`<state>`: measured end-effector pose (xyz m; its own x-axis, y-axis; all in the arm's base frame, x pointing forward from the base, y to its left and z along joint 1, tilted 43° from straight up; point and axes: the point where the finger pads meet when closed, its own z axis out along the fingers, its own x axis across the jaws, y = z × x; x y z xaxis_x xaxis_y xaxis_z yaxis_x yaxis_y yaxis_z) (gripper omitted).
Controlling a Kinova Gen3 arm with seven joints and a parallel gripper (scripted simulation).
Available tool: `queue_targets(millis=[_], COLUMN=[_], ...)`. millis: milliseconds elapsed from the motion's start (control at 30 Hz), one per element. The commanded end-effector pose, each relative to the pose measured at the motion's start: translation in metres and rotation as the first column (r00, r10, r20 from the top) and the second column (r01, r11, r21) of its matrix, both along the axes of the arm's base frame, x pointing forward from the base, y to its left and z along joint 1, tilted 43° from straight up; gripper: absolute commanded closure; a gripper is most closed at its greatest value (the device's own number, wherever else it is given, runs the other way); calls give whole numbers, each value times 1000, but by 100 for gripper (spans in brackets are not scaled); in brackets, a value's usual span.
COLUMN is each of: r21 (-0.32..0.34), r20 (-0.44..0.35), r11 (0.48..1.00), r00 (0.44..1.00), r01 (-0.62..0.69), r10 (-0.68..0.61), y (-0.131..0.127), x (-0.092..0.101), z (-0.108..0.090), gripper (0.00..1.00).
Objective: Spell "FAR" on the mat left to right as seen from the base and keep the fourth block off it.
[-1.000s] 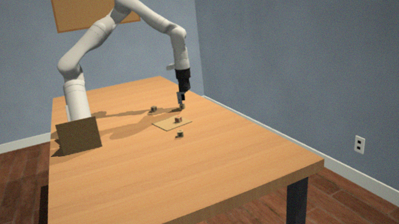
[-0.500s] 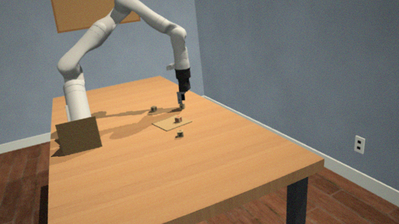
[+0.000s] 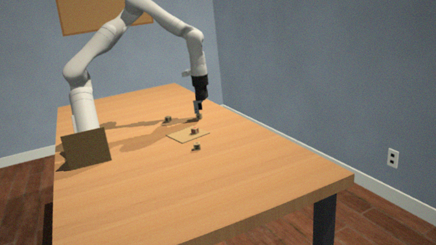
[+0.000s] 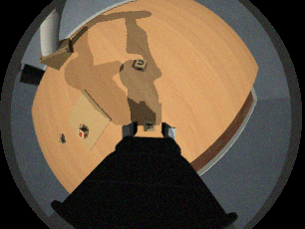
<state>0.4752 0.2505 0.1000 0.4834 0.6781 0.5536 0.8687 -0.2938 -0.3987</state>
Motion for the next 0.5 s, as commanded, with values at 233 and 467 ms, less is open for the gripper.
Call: queue_targets(millis=[233,467], r21=[2,2], r20=[6,3], r11=[1000,1000], r00=[1000,1000], r01=[-1,-1], r10=[1,1], y=[2,3], x=[2,1], z=[0,-2], gripper=[0,0])
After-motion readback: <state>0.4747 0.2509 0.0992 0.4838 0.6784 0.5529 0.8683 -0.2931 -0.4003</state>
